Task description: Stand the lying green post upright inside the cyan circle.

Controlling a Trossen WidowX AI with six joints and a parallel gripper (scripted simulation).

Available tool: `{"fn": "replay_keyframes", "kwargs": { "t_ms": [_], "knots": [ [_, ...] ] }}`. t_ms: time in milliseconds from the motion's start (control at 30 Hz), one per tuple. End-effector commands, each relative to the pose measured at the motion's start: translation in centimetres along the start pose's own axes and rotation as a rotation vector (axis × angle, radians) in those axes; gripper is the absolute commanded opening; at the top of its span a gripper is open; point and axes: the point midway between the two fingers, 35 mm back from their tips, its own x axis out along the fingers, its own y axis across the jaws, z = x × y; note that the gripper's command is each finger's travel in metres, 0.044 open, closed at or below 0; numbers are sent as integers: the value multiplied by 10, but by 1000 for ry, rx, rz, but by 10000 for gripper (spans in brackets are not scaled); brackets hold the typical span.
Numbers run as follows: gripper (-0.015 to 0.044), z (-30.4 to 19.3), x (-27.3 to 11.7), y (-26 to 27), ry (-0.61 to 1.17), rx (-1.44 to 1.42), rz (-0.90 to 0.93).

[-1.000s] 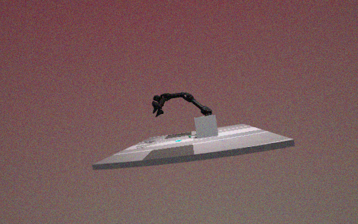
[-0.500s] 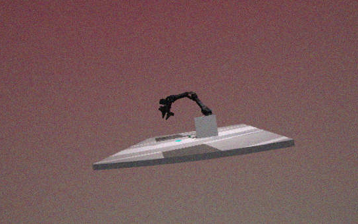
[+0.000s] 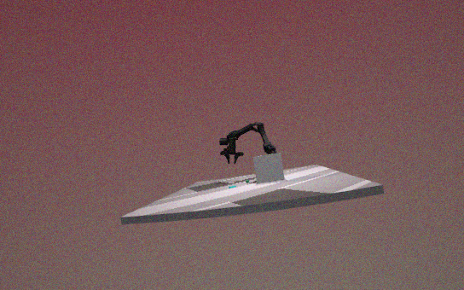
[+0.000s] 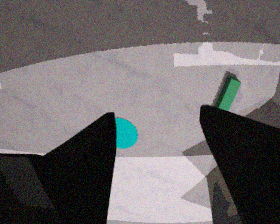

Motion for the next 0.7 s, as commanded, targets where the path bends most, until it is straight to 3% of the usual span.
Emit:
{"fn": "replay_keyframes", "kwargs": {
  "t_ms": [0,233,467,667],
  "knots": [
    [233,-15,11,-41,-13,130,-86],
    [233,-37,23,-93,-53,317,-190],
    [233,-38,25,-95,-54,322,-192],
    [233,-35,80,-98,-43,325,-190]
  ]
}}
